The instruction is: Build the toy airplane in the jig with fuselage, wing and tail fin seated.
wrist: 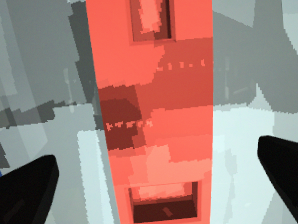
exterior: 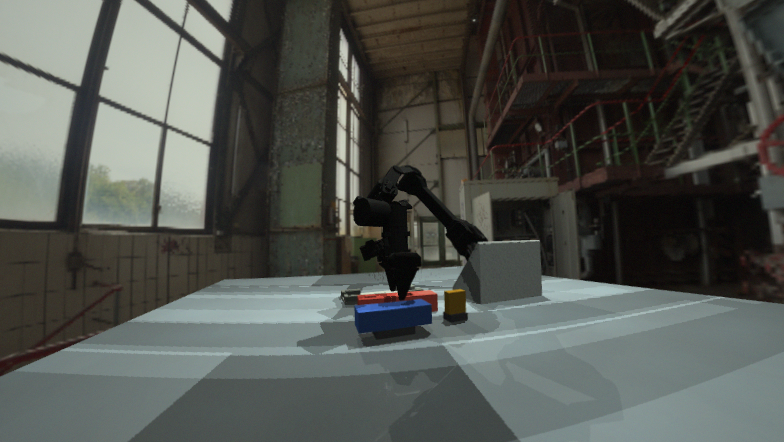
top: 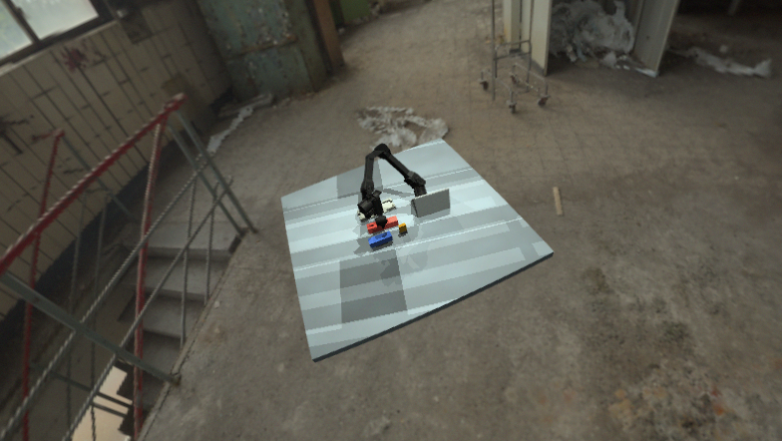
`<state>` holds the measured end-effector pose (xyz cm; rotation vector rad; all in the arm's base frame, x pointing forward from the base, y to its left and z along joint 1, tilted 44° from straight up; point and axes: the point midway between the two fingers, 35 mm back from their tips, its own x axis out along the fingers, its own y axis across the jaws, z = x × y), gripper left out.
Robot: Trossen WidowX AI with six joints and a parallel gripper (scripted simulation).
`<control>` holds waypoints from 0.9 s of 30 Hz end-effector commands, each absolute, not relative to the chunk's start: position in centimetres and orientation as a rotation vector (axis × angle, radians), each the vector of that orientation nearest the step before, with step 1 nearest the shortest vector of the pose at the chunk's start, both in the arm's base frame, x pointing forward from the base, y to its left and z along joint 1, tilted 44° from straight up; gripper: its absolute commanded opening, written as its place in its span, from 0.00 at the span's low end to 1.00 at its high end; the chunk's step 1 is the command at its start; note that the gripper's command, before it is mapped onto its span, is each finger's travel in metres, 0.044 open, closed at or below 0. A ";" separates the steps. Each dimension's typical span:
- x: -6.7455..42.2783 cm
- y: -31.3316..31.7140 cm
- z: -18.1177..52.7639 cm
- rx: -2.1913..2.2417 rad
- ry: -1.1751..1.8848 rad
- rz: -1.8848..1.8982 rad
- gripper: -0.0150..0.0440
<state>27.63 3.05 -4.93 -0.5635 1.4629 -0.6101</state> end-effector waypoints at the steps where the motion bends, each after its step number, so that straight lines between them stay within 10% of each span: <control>1: 27.6 2.6 -5.4 -0.574 1.463 -0.610 1.00; 19: 27.5 0.8 -7.1 -0.576 1.462 -0.611 1.00; 27: 27.5 0.8 -7.1 -0.576 1.462 -0.611 0.64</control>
